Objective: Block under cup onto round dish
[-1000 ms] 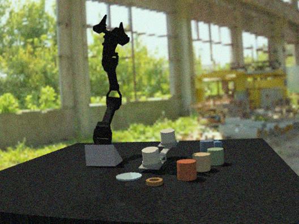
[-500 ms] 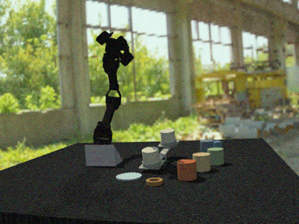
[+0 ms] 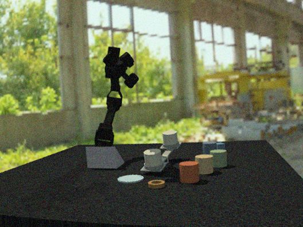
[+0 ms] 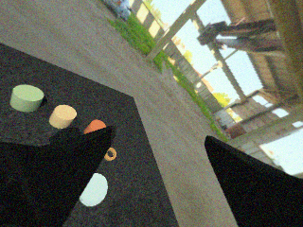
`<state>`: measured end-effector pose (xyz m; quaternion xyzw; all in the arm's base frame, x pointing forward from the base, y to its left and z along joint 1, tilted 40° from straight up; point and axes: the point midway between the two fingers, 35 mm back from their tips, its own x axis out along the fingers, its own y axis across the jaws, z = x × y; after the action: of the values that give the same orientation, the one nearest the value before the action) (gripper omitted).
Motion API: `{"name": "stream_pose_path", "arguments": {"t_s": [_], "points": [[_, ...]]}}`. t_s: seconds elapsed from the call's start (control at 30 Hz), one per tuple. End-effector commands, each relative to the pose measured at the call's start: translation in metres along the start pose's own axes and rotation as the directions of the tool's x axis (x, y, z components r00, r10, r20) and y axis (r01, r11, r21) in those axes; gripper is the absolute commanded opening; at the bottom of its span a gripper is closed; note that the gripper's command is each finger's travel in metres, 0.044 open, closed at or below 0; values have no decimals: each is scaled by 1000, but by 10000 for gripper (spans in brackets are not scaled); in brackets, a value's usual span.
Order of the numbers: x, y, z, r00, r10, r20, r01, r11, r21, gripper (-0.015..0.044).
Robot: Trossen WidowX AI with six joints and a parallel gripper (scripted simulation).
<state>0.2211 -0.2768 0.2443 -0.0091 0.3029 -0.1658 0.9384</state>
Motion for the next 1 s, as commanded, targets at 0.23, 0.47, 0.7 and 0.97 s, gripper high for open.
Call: {"name": "stream_pose_path", "arguments": {"t_s": [0.23, 0.47, 0.7, 0.97], "points": [[5, 71, -45, 941, 314, -124, -297, 945, 134, 440], [-4, 115, -67, 850, 500, -163, -453, 854, 257, 440], [-21, 156, -81, 733, 660, -165, -566, 725, 392, 440], [-31, 174, -85, 669, 727, -155, -605, 653, 455, 440]]}}
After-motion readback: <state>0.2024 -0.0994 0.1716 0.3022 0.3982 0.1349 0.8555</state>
